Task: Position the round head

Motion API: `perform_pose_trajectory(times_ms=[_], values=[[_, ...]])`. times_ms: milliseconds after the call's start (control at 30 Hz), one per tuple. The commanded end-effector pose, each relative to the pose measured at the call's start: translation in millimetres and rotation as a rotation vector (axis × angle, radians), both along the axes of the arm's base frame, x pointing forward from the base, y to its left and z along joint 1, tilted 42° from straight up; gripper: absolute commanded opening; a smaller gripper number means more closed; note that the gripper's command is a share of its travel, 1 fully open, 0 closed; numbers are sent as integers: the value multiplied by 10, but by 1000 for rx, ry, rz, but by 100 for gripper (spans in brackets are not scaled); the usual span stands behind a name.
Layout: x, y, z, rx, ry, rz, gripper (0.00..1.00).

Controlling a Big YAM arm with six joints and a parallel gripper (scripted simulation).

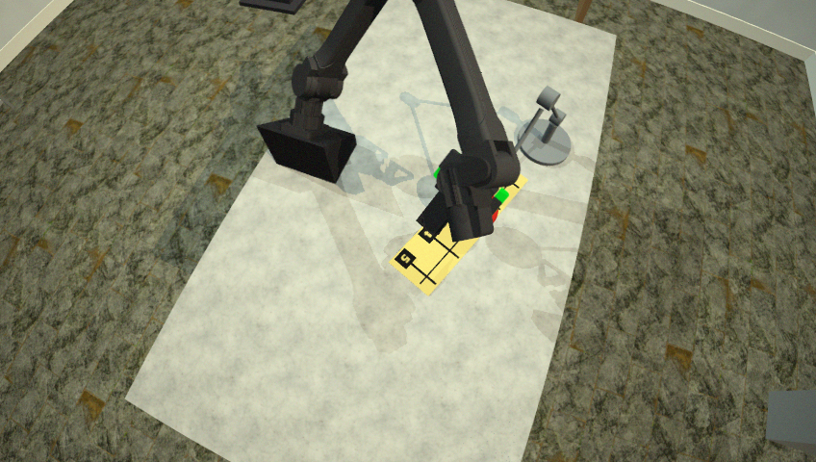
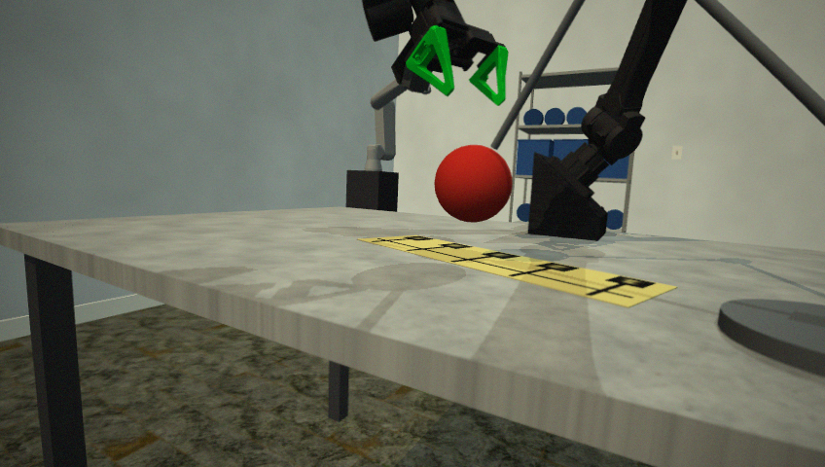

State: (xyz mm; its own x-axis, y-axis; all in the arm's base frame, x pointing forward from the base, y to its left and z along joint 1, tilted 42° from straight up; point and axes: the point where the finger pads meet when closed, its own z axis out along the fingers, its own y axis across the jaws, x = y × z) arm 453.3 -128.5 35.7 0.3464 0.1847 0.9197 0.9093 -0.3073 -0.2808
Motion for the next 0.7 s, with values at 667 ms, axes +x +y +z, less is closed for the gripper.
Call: perform_pose_trajectory(times_ms=[667], values=[[-39, -609, 280, -18, 0, -18, 100]])
